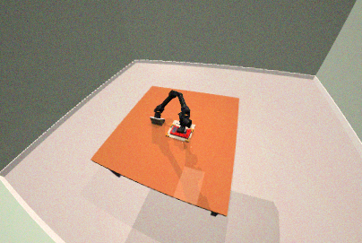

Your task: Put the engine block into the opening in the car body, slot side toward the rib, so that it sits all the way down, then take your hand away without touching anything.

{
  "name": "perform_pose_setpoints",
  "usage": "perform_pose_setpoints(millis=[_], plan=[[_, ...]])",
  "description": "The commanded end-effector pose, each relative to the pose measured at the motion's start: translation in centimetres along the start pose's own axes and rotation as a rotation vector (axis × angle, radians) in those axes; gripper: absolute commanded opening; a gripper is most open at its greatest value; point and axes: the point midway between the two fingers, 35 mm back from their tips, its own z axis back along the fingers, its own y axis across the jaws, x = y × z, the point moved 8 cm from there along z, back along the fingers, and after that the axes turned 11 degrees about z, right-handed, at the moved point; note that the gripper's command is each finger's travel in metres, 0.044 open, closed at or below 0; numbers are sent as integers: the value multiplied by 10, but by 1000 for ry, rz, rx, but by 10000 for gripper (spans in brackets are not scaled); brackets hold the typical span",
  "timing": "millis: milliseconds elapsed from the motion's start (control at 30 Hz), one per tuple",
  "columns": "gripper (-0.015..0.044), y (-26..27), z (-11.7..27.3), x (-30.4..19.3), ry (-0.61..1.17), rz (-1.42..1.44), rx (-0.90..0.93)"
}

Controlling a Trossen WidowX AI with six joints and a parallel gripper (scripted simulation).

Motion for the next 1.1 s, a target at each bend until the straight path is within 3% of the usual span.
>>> perform_pose_setpoints(millis=[0,1067], plan=[[160,0,-1,0,-3,19,3],[160,0,-9,0,-3,-5,3]])
